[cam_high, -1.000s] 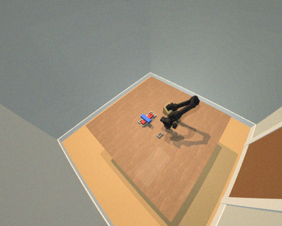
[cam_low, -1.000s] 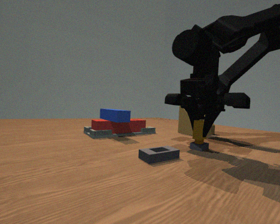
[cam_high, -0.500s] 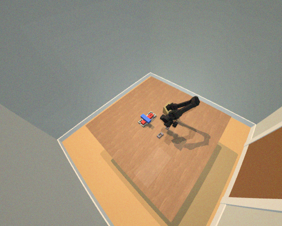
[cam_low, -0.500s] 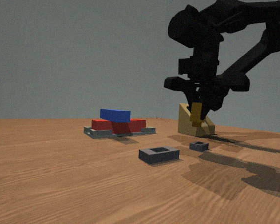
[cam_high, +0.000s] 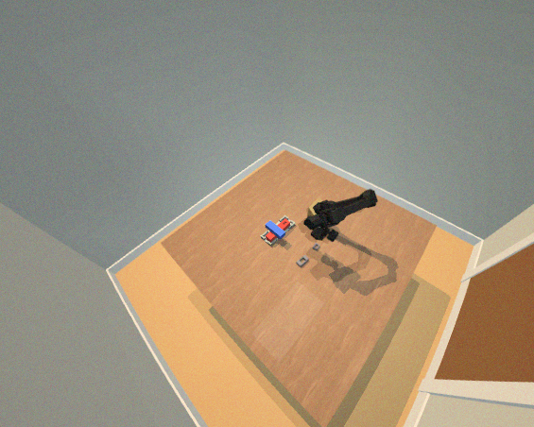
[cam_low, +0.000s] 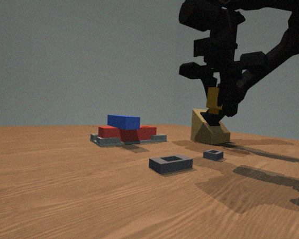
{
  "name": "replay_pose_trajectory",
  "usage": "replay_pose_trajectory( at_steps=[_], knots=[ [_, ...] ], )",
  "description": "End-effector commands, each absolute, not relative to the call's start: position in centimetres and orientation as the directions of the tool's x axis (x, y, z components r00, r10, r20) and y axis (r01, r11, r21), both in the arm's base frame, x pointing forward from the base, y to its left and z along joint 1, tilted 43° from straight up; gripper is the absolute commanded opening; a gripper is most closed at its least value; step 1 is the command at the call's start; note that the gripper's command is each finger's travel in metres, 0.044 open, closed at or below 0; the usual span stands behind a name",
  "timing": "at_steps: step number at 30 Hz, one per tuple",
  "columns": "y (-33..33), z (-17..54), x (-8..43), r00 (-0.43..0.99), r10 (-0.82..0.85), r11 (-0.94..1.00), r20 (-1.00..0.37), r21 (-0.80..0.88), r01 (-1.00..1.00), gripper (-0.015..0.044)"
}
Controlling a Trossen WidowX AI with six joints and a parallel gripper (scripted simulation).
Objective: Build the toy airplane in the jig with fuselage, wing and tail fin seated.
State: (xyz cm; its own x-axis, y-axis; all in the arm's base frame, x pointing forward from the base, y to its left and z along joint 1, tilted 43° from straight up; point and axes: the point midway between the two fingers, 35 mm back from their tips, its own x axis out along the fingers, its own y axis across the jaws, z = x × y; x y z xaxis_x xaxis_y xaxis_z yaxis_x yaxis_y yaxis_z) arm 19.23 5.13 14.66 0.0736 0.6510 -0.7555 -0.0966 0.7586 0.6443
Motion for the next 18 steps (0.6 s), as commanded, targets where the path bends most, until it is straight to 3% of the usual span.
replay_pose_trajectory(
  at_steps=[1, 18],
  knots=[
    [4.2, 15.7, 18.8, 0.066, 0.650, 0.760, -0.757, 0.645, -0.087, 0.0000],
    [1.9, 16.6, 18.9, 0.055, 0.654, 0.756, -0.754, 0.651, -0.062, 0.0000]
  ],
)
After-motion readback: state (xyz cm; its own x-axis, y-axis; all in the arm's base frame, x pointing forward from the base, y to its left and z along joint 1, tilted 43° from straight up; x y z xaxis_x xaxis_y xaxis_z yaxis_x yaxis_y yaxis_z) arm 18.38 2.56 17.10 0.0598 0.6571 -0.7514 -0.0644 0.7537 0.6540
